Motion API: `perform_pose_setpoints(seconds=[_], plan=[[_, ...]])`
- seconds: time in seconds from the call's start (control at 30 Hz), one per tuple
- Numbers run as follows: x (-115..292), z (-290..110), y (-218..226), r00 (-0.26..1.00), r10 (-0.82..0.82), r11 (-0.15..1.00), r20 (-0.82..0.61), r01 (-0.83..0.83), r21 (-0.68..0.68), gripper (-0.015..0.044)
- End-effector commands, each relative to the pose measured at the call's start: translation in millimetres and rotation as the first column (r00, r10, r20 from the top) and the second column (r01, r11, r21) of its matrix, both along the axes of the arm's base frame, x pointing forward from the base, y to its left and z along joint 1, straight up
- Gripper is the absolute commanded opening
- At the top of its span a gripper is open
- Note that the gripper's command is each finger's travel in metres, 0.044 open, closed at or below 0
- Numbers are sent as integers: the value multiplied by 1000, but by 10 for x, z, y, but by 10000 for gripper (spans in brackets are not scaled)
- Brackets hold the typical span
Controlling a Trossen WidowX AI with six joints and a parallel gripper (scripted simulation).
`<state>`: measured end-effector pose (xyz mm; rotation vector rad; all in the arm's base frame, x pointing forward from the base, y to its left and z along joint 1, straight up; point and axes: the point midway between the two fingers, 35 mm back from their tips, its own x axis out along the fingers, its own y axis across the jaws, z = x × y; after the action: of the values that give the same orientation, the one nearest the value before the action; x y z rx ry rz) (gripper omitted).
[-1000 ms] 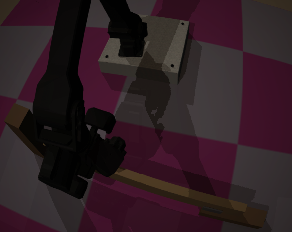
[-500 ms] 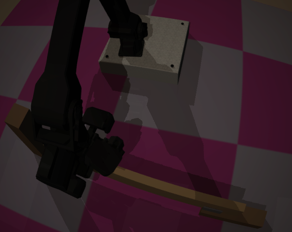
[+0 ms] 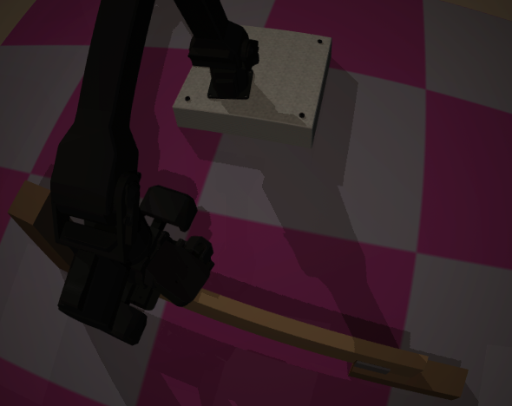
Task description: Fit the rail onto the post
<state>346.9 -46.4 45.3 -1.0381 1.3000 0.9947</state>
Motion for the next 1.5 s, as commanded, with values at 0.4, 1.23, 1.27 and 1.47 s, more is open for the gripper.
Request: perform_pose_setpoints(seconds=[0.4,1.23,1.27,1.47], plan=[[-18,11,-59,1000,2,1000,4,-2,1,0],[-33,-6,-134,1000,2,1000,4,-2,0,0],[-33,-5,-137,1000,2,1000,4,-2,0,0],[-38,1,-154,1000,2,1000,4,-2,0,0]])
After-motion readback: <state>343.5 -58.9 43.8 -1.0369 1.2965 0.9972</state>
